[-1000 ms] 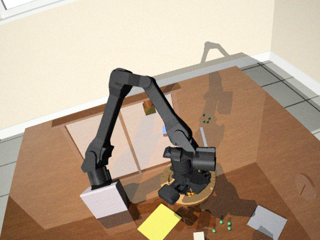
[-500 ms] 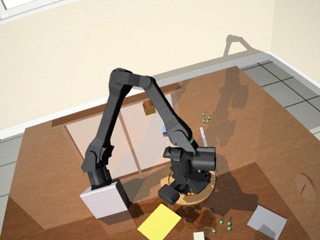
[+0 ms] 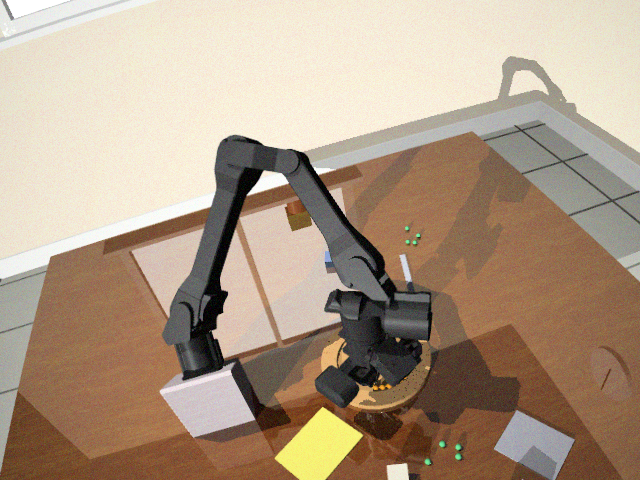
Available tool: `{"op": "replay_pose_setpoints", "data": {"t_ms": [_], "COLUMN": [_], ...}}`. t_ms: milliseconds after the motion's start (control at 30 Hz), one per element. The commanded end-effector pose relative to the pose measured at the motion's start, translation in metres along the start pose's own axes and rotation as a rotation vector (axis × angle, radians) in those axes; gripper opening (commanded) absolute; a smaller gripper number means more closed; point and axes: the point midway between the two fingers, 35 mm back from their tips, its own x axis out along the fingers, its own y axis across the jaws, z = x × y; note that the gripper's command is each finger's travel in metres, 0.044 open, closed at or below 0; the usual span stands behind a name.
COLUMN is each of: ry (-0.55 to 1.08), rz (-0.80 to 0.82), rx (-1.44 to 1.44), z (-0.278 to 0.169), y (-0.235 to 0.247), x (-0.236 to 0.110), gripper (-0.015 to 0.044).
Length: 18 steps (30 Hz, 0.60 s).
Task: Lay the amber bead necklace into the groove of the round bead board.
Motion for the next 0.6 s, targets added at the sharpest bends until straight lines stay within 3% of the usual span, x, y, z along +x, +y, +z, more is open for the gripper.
{"op": "replay_pose_setpoints", "data": {"t_ms": [0,267,567], "ry": [0.003,0.004,-0.001], "rz": [-0.001,-0.001,-0.003], "rx": [-0.002,-0.002,-0.006], "z": [-0.0005,0.0002,0.0012], "y": [-0.0006,-0.0018,-0.0013], "x": [0.0012,0.0099,0.0066], "gripper": [0.0,0.0,0.0236]}}
